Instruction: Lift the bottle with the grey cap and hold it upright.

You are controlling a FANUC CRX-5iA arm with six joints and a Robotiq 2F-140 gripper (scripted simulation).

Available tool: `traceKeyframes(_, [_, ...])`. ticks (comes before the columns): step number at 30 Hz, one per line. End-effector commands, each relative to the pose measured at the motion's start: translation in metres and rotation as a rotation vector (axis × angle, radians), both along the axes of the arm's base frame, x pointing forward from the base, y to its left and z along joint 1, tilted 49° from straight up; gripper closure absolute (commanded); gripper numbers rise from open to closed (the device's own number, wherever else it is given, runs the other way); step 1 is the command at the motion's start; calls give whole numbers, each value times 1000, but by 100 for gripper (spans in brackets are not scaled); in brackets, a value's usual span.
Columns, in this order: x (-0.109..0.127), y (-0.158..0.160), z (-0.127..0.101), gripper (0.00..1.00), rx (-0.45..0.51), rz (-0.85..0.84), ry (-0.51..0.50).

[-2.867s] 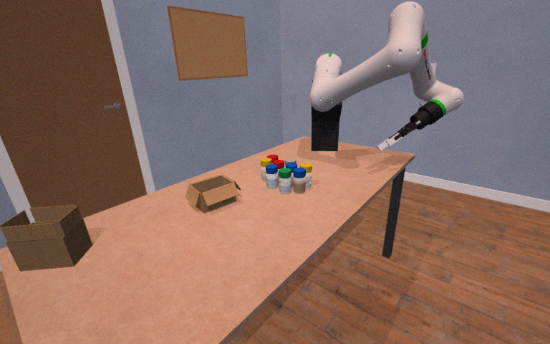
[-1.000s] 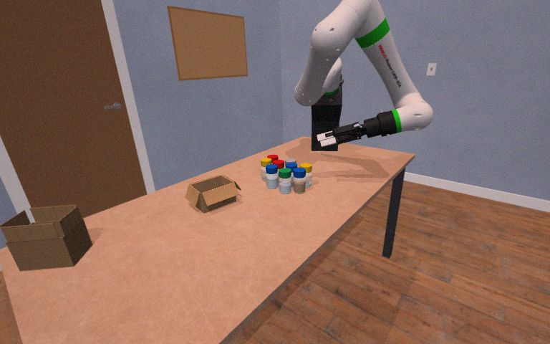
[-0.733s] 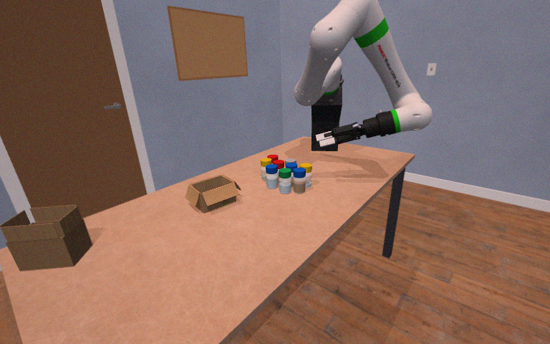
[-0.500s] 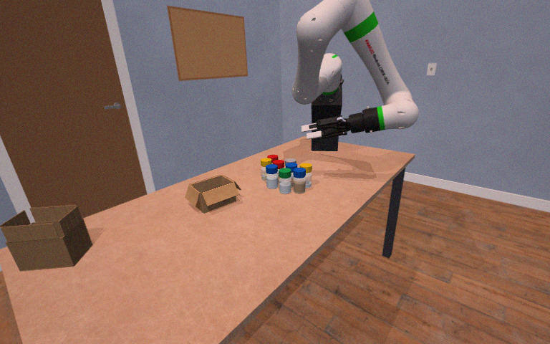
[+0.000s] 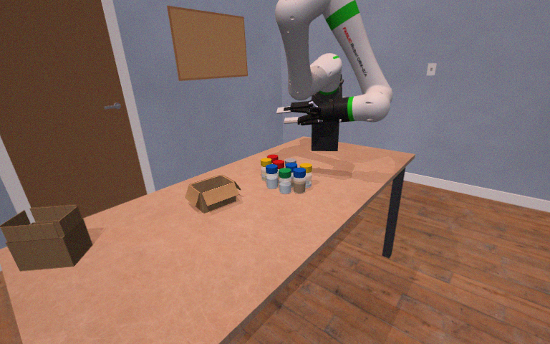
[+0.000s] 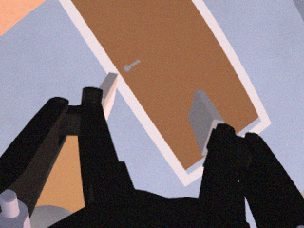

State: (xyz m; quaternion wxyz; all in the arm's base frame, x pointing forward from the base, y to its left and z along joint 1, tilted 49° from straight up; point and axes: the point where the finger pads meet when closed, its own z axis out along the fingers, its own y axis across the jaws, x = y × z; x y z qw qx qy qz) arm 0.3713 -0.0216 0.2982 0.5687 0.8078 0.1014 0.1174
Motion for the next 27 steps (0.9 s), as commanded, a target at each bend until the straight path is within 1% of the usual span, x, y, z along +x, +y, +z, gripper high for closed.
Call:
traceKeyframes(1, [-20,-67,9,49,56,-132,-39])
traceKeyframes(4, [-32,-103,13,49,93,-217,-64])
traceKeyframes(6, [-38,-127,17,49,93,-217,-64])
traceKeyframes(11, [-39,-129,17,49,93,-217,-64])
traceKeyframes(12, [-41,-105,12,49,86,-210,-63])
traceKeyframes(21, [-39,-129,17,49,93,-217,-64])
traceKeyframes(27, [-39,-129,17,49,93,-217,-64])
